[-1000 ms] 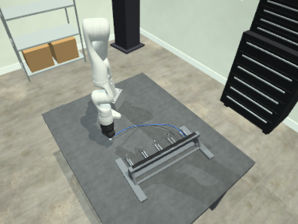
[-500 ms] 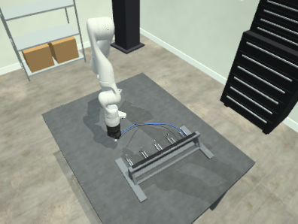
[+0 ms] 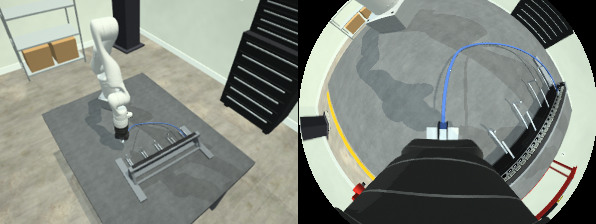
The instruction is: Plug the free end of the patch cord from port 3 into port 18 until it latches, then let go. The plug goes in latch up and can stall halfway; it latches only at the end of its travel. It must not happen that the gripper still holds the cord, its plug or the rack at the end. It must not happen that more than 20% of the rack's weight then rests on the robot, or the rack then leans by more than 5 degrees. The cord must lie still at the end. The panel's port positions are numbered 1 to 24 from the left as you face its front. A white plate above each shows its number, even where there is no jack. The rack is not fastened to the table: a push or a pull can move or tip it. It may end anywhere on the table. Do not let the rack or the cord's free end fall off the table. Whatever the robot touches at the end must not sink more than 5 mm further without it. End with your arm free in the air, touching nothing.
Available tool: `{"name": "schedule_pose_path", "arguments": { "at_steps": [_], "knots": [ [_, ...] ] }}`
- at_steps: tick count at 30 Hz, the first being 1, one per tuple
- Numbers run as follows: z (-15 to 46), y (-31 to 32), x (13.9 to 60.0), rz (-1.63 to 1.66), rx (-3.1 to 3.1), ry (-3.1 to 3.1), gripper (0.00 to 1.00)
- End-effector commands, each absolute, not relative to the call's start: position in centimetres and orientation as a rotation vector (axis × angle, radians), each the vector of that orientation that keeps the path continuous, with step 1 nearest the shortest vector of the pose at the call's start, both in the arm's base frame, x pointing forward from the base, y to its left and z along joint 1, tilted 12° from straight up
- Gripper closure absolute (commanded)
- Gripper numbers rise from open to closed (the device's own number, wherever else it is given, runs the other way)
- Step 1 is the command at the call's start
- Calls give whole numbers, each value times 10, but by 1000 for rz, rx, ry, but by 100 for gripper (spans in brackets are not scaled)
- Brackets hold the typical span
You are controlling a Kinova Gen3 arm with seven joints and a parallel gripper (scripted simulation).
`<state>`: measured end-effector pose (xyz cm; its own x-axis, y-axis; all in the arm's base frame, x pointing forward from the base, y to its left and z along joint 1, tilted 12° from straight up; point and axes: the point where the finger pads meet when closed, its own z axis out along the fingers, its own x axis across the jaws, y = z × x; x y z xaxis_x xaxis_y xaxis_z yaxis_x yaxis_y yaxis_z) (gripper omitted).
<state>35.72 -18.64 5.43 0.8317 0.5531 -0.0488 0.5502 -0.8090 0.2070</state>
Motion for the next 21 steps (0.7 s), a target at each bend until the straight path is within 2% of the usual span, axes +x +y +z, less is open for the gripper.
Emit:
{"name": "schedule_pose_path", "arguments": {
  "at_steps": [1, 21],
  "knots": [
    [56, -181, 369, 23, 2775, 924, 100],
    [64, -162, 409, -21, 2624, 1293, 100]
  ]
}}
